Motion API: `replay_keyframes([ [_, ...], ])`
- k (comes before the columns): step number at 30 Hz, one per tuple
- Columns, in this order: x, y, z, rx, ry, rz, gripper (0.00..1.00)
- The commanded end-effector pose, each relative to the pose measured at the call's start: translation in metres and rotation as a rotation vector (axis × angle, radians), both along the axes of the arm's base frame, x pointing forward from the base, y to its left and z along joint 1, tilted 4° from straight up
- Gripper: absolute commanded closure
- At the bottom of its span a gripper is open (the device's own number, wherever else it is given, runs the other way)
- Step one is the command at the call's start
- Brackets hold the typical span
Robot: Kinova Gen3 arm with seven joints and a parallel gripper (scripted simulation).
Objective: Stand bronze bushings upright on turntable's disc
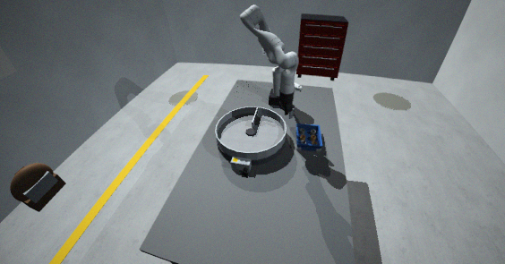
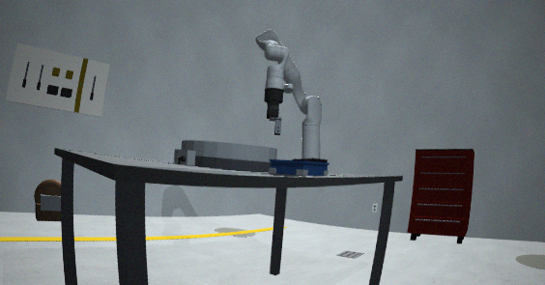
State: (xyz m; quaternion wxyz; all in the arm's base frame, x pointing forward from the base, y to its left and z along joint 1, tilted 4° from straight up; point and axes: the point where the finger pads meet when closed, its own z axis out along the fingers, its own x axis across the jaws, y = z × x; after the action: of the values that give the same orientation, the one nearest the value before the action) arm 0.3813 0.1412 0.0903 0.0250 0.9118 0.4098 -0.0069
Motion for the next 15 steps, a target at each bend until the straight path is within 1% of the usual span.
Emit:
replay_keyframes([
  [1, -0.001, 0.024, -0.009, -0.006, 0.012, 0.022, 0.24],
  [2, 0.000, 0.035, -0.012, -0.006, 0.013, 0.037, 0.24],
  [5, 0.003, 0.063, -0.021, -0.007, 0.012, 0.022, 0.24],
  [8, 0.006, 0.084, -0.027, -0.006, 0.014, 0.038, 0.24],
  [11, 0.007, 0.096, -0.031, -0.007, 0.014, 0.038, 0.24],
  [15, 0.009, 0.102, -0.030, -0.007, 0.008, 0.038, 0.24],
])
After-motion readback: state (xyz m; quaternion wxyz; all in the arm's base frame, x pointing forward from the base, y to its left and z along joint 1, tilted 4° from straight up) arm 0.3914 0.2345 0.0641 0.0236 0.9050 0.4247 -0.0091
